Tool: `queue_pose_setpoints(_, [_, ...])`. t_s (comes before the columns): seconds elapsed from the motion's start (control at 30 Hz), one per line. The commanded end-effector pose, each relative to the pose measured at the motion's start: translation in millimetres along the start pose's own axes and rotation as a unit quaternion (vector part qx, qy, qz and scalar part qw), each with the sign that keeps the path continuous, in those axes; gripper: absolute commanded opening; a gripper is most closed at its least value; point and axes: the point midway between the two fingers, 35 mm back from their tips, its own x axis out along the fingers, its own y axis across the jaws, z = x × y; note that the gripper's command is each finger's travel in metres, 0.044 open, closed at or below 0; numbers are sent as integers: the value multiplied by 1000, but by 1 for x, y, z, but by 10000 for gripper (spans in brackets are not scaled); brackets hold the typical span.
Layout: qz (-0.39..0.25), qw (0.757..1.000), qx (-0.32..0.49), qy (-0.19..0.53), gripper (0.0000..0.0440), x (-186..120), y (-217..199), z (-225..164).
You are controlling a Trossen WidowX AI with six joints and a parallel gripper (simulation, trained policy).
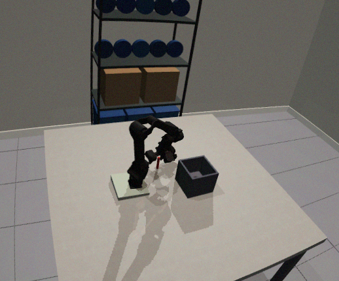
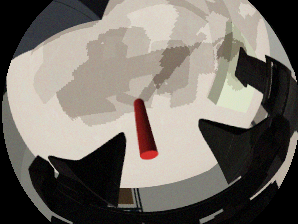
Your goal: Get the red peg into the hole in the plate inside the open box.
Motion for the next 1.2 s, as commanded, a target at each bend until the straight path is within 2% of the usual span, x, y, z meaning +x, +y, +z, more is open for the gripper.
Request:
queue_pose_setpoints(0.0, [0, 1000, 7, -3, 317, 9, 3, 4])
queue_pose_setpoints(0.37, [0, 1000, -5, 2, 38, 17, 12, 6])
queue_pose_setpoints(0.43, [1, 1000, -9, 5, 0, 16, 12, 5])
queue_pose_setpoints(0.83, [82, 996, -21, 41, 0, -13, 30, -7])
queue_pose_setpoints(1.17, [151, 986, -47, 51, 0, -57, 39, -12])
